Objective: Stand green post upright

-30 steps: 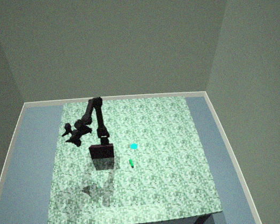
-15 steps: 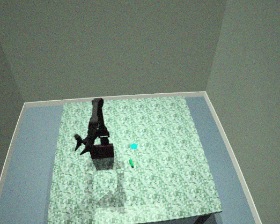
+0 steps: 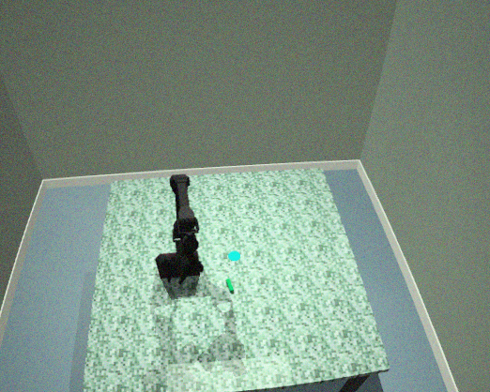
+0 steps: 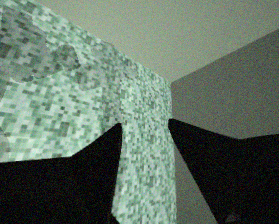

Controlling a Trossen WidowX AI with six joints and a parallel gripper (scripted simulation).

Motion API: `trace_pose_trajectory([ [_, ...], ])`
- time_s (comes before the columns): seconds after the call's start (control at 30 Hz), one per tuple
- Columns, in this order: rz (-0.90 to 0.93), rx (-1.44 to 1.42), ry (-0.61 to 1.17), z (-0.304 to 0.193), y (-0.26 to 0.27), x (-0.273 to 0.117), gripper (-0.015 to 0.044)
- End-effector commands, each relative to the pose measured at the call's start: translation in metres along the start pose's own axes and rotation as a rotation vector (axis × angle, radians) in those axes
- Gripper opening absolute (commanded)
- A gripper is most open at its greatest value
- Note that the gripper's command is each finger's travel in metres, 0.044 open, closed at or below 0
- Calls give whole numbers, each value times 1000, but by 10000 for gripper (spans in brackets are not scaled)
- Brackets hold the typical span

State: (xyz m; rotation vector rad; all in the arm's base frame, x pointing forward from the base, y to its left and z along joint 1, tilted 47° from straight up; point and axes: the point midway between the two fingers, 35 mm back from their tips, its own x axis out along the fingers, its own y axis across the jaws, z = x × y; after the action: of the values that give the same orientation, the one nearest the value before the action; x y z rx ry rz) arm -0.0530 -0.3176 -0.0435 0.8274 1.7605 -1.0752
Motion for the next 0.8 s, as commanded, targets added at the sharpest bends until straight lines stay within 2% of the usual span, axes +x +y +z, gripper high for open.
trace_pose_trajectory([
  [0.0,128,-1,18,11,44,-3,233],
  [0.37,406,24,172,10,149,-20,233],
  [0.77,603,112,481,-19,250,-50,233],
])
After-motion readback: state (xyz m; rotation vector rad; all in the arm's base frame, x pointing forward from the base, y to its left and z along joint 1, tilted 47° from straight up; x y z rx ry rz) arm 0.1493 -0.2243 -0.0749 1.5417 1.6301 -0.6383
